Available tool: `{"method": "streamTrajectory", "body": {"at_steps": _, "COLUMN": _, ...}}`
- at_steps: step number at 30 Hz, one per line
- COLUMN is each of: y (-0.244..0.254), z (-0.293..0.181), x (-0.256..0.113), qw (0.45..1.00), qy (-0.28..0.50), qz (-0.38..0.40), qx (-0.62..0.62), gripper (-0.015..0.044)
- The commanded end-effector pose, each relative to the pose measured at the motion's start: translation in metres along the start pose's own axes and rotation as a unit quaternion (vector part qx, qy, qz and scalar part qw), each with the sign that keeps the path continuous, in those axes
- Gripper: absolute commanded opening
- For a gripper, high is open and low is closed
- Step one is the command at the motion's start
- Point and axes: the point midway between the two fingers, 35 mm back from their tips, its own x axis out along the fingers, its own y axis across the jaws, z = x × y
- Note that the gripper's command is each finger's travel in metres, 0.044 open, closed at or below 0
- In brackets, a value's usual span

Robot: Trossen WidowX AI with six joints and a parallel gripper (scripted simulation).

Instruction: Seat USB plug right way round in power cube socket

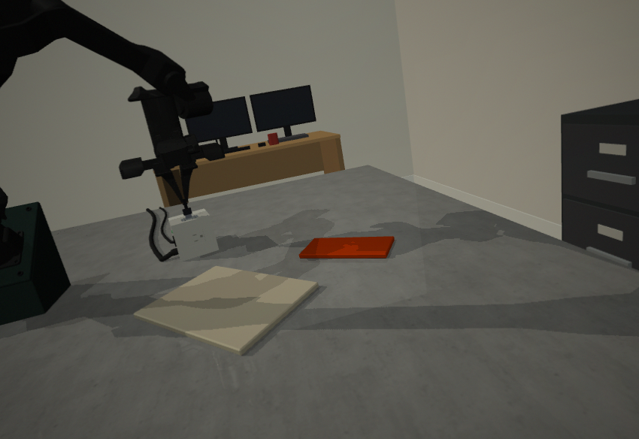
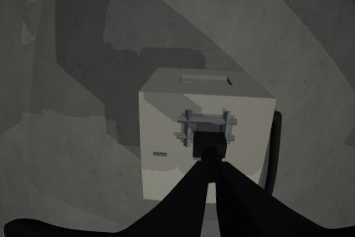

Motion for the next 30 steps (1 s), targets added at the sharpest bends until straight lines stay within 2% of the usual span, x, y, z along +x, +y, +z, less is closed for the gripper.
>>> {"method": "streamTrajectory", "body": {"at_steps": 1, "y": 0.0005, "z": 0.0002, "x": 0.0007, "qw": 1.000, "qy": -0.001, "qz": 0.001, "qx": -0.002, "gripper": 0.0000}}
{"method": "streamTrajectory", "body": {"at_steps": 30, "y": 0.0005, "z": 0.0004, "x": 0.0042, "qw": 1.000, "qy": -0.001, "qz": 0.001, "qx": -0.002, "gripper": 0.0000}}
